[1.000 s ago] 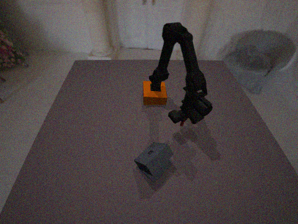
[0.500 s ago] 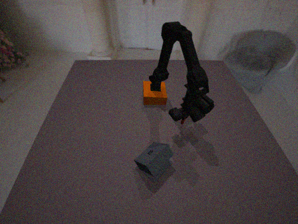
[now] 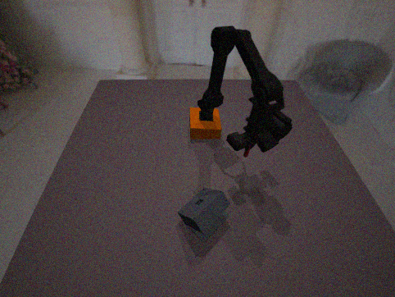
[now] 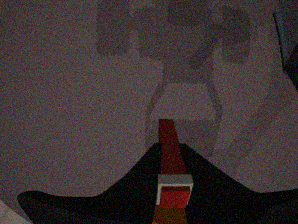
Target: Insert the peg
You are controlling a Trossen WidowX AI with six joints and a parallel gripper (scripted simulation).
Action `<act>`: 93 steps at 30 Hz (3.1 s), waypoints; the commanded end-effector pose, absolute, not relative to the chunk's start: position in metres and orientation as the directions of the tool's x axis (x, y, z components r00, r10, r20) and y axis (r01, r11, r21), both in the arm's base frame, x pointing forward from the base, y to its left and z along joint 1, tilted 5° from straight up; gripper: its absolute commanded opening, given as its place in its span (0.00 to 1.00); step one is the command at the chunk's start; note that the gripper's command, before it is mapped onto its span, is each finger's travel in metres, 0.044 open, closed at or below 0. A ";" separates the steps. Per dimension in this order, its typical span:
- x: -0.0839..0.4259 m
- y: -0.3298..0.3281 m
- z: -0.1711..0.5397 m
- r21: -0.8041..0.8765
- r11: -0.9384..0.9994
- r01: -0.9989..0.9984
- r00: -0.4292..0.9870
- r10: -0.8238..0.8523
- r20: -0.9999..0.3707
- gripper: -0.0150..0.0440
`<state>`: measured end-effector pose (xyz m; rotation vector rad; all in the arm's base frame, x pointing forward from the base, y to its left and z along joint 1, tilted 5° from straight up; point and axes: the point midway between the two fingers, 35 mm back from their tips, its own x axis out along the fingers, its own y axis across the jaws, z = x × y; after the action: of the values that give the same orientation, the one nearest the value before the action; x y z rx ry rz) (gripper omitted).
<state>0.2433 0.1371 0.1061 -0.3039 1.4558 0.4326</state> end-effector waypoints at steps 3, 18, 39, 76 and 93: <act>0.244 0.135 0.111 0.066 0.889 -0.452 0.056 0.102 -0.993 0.25; 0.256 0.126 0.111 0.119 0.918 -0.377 0.046 0.147 -0.988 0.25; 0.272 0.111 0.111 0.193 0.944 -0.268 0.043 0.212 -0.976 0.25; 0.299 0.079 0.112 0.320 0.945 -0.073 0.072 0.325 -0.943 0.25; 0.311 0.062 0.113 0.376 0.926 0.013 0.099 0.373 -0.922 0.25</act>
<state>0.3079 0.0650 0.1135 0.2914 1.4576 0.2814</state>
